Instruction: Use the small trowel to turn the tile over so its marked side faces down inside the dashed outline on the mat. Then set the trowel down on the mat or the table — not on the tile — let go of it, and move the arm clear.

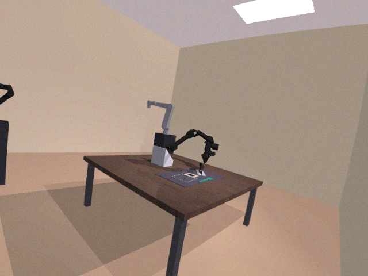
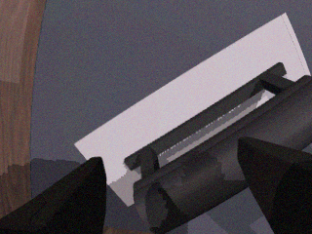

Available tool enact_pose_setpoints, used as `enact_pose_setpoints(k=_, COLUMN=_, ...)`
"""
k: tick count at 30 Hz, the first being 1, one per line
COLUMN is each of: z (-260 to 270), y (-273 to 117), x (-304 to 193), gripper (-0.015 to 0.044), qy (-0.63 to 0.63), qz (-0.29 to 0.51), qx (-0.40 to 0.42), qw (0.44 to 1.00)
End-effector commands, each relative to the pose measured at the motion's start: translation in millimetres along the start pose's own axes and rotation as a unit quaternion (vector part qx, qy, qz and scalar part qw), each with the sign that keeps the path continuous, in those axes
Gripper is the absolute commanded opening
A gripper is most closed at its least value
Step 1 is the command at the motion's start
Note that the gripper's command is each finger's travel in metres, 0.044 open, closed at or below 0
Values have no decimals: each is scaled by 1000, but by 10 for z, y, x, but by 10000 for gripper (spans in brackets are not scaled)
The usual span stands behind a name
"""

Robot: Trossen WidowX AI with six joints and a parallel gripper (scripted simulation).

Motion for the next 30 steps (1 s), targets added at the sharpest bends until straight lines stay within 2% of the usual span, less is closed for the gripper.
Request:
enact_pose_setpoints(k=1, z=-49, y=-15, x=-18, gripper=270, qy=61, qz=0, qx=2, qw=998)
enact_pose_setpoints(k=15, z=-242, y=-55, x=-86, gripper=270, qy=301, qz=0, qx=3, qw=954)
enact_pose_setpoints(k=30, z=-432, y=-94, x=-168, gripper=270, qy=528, qz=1, qx=5, qw=849)
Point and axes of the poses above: the point midway between the two fingers, 35 mm back from their tips, its own y axis out along the fingers, its own z axis across the jaws, x = y × z, the point moved 5 cm from there along -y, back along the fingers, and after that the axes turned 5 degrees about y, right-handed, at the moved point
